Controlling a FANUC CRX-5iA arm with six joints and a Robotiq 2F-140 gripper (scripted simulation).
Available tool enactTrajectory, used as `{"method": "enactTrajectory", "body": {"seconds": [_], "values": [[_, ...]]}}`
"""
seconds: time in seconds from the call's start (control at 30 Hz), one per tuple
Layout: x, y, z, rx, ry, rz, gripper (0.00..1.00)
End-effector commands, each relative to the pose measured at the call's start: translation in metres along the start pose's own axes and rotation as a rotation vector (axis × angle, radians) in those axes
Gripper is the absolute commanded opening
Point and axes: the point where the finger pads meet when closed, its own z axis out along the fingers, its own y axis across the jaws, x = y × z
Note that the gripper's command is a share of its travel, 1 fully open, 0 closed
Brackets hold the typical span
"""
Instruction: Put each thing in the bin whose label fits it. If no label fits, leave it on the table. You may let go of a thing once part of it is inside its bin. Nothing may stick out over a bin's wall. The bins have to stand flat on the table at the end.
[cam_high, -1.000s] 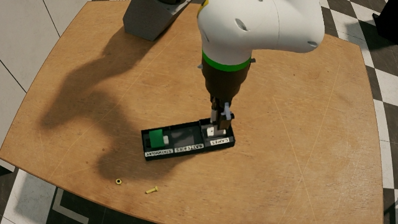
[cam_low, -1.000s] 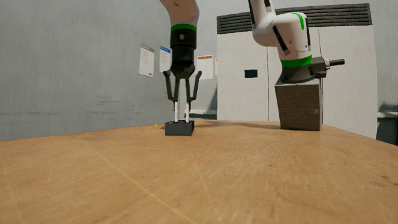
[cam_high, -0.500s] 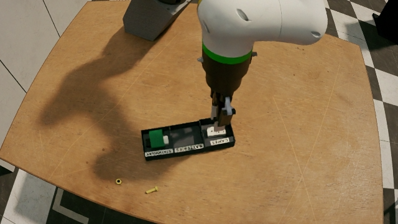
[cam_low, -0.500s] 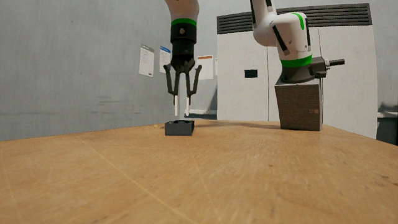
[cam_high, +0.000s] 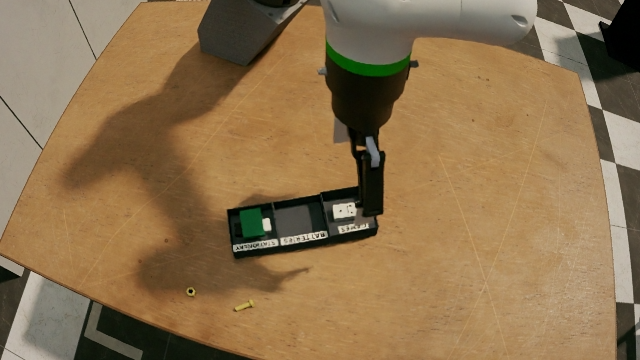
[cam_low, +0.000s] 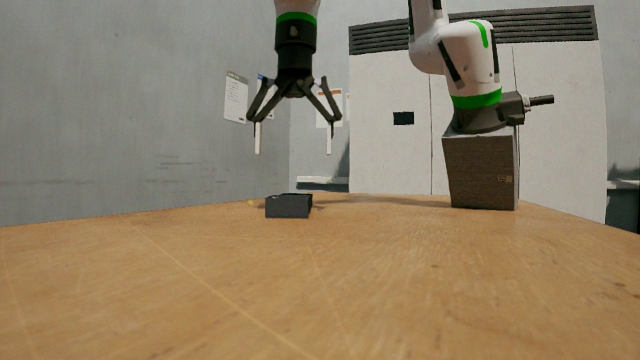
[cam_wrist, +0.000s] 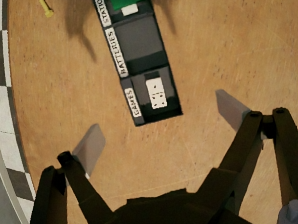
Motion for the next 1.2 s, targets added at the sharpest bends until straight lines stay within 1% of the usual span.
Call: {"method": "enactTrajectory", "body": {"seconds": [0.0,0.47,0.53,0.67,1.17], "values": [[0.000,0.000,-0.010,0.000,-0.001,0.000,1.00],[0.000,0.000,-0.066,0.000,-0.001,0.000,1.00],[0.000,0.000,-0.066,0.000,-0.001,0.000,1.00],[0.000,0.000,-0.082,0.000,-0.001,0.000,1.00],[0.000,0.000,-0.084,0.000,-0.001,0.000,1.00]]}}
